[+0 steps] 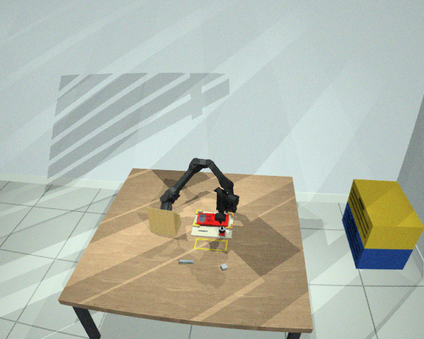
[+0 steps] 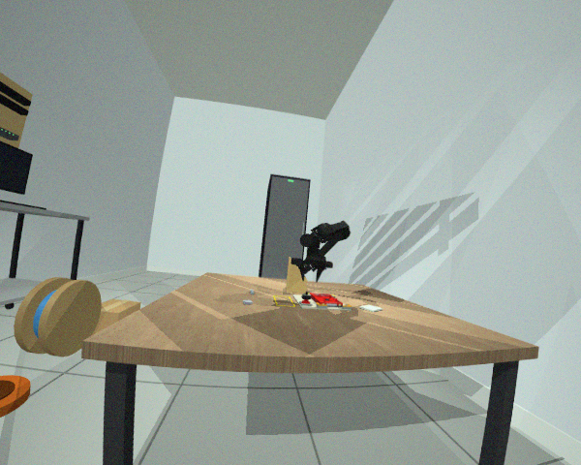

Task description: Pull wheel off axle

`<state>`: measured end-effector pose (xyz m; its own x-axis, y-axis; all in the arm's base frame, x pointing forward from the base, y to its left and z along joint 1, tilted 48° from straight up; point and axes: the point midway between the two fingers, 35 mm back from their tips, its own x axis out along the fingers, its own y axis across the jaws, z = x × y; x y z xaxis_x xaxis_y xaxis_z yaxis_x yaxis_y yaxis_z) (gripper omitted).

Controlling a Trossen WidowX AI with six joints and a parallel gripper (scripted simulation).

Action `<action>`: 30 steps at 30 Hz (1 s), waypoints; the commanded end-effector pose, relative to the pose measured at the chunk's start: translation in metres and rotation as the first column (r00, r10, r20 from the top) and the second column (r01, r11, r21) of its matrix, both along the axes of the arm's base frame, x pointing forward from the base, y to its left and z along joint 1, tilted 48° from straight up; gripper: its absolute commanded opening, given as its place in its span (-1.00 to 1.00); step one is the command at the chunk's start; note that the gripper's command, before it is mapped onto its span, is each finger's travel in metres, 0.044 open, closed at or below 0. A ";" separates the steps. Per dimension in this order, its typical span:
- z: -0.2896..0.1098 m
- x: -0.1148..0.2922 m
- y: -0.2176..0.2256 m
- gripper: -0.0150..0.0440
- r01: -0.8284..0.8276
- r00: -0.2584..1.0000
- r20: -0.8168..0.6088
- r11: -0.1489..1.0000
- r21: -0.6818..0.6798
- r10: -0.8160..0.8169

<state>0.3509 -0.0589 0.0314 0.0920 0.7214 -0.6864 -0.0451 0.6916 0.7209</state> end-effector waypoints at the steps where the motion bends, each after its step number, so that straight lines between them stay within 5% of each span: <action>1: -0.002 0.004 -0.006 0.53 0.020 1.000 0.001 1.000 0.010 -0.020; 24: -0.057 0.014 0.045 0.53 0.020 1.000 0.002 1.000 0.013 -0.020; 30: -0.053 0.013 0.043 0.19 0.005 1.000 -0.001 1.000 0.008 -0.005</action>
<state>0.3640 -0.0151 -0.0226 0.0948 0.7265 -0.6806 -0.0391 0.6859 0.7267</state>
